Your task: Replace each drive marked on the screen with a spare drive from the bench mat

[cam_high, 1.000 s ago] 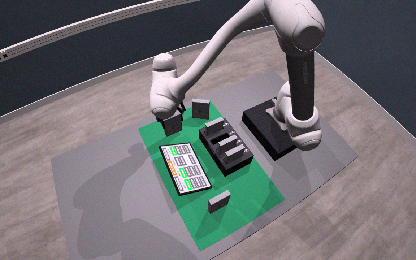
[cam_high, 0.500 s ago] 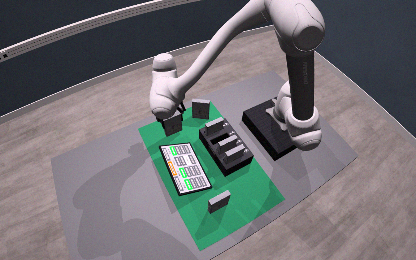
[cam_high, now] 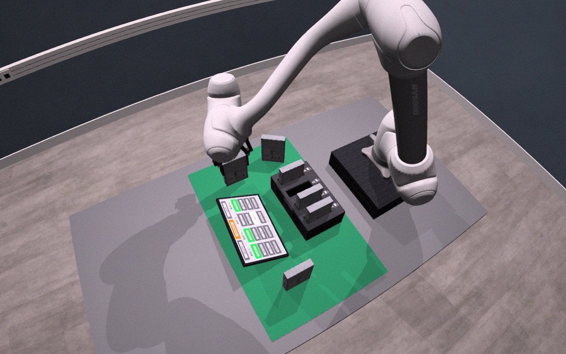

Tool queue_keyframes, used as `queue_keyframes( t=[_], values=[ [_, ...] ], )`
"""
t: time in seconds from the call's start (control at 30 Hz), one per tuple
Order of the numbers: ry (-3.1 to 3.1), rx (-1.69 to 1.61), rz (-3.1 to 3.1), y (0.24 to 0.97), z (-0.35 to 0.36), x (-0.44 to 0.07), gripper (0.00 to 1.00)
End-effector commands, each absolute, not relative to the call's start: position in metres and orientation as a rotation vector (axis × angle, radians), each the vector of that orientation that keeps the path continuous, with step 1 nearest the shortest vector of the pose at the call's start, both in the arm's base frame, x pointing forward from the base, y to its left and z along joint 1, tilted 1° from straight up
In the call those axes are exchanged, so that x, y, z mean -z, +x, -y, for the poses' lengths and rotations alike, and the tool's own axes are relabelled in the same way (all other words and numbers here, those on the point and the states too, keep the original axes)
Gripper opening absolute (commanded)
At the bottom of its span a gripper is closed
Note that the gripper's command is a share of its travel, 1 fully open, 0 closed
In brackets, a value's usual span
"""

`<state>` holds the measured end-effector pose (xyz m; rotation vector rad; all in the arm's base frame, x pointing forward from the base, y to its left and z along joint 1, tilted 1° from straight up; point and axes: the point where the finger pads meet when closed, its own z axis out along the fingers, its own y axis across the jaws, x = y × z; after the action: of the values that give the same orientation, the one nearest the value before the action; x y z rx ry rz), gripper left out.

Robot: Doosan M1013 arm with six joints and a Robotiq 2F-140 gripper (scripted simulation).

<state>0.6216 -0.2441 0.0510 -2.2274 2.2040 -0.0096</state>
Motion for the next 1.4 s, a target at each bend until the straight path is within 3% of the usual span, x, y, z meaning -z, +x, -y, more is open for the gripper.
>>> queue_keyframes(
  t=[0.0, 1.37],
  values=[
    [-2.226, 0.012, -2.203, 0.622, 0.244, -0.051, 0.10],
    [-2.226, 0.012, -2.203, 0.622, 0.244, -0.035, 0.10]
  ],
)
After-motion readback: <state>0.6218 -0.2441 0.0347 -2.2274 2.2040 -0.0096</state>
